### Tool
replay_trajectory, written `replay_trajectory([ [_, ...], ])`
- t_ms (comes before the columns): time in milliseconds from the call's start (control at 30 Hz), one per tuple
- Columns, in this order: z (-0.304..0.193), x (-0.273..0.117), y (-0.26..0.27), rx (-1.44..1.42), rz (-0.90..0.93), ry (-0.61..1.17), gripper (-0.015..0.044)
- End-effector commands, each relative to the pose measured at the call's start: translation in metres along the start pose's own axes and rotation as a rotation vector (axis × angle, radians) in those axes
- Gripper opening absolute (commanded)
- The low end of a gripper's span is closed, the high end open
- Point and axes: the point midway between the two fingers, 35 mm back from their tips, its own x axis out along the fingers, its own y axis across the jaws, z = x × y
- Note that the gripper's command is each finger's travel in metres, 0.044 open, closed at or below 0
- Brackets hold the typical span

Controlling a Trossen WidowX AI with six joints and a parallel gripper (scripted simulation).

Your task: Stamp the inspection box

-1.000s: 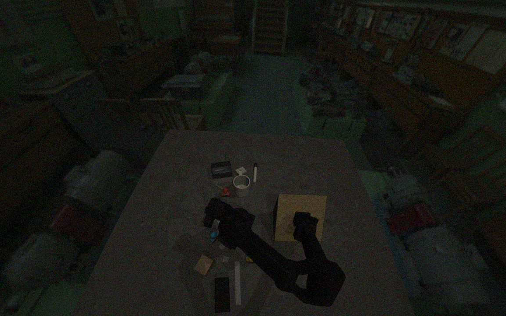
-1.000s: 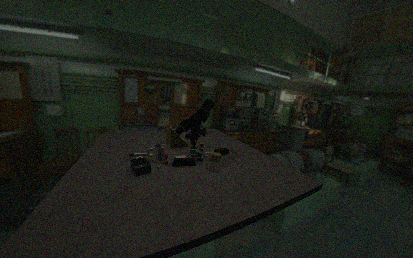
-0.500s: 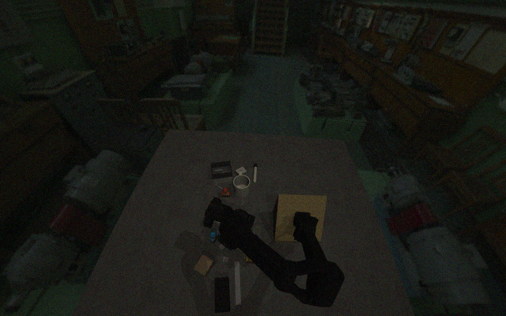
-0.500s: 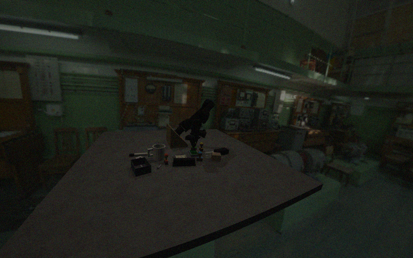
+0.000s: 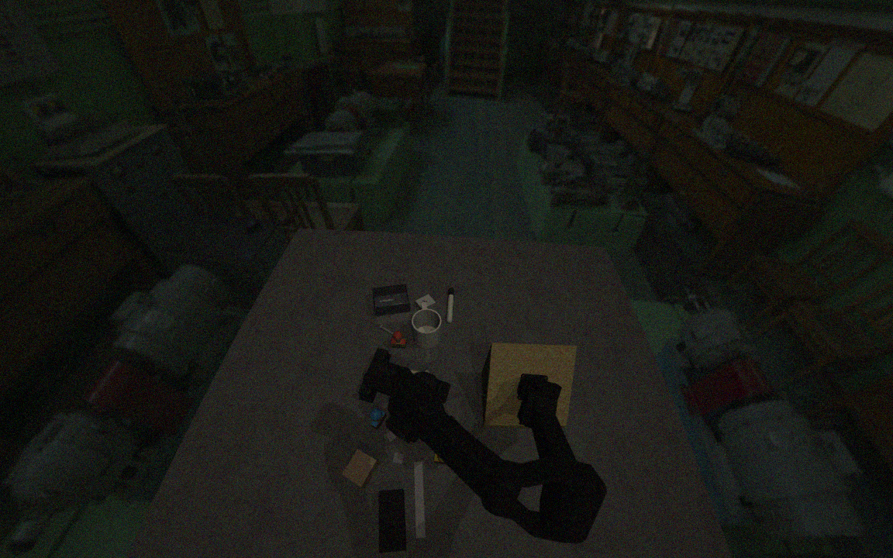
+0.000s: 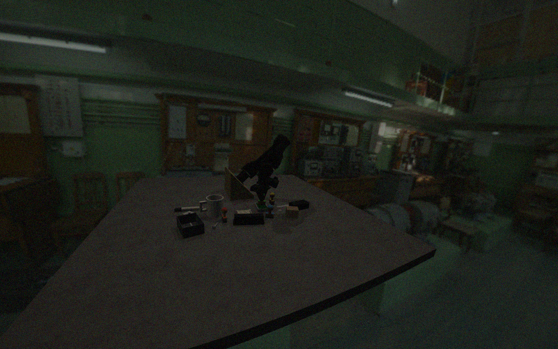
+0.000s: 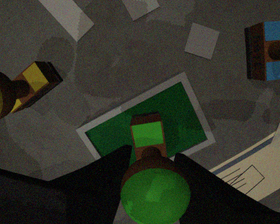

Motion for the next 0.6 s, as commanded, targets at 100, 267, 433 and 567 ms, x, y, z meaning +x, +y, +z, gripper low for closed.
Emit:
replay_trajectory([
  [100, -0.0007, 0.0058, 0.0016, 0.007, 0.006, -0.001, 0.0],
  [267, -0.0007, 0.0062, 0.0017, 0.007, 0.006, -0.002, 0.0],
  [433, -0.0007, 0.0073, 0.0018, 0.0, 0.006, -0.002, 0.0],
  [567, -0.0007, 0.0081, 0.0018, 0.0, 0.006, -0.002, 0.0],
])
